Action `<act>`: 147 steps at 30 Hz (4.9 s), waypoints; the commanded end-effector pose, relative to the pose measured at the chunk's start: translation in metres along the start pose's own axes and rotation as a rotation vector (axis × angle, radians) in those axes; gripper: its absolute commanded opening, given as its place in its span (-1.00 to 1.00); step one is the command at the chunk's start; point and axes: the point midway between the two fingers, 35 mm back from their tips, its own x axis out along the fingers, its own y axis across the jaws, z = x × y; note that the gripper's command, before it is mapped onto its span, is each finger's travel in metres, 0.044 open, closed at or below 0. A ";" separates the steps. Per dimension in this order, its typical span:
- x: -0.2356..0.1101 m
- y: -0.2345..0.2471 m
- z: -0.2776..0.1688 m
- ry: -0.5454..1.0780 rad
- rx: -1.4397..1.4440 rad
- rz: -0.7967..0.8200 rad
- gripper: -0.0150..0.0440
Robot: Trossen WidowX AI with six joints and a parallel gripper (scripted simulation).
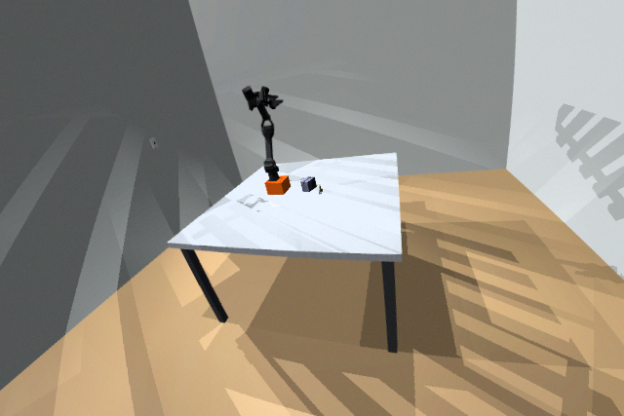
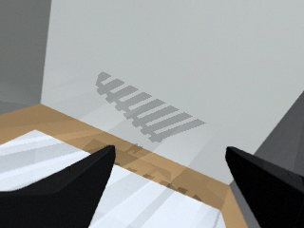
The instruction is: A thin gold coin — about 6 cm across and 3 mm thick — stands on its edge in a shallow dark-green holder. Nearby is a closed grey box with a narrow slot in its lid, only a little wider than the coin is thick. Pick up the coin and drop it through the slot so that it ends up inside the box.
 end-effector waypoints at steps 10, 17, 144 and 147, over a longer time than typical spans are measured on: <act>0.022 -0.030 -0.049 0.109 -0.093 0.054 0.05; 0.081 -0.047 -0.146 0.298 -0.162 0.230 0.05; 0.209 0.188 -0.487 0.822 -1.005 1.315 -0.49; 0.208 0.185 -0.480 0.824 -1.006 1.316 -0.49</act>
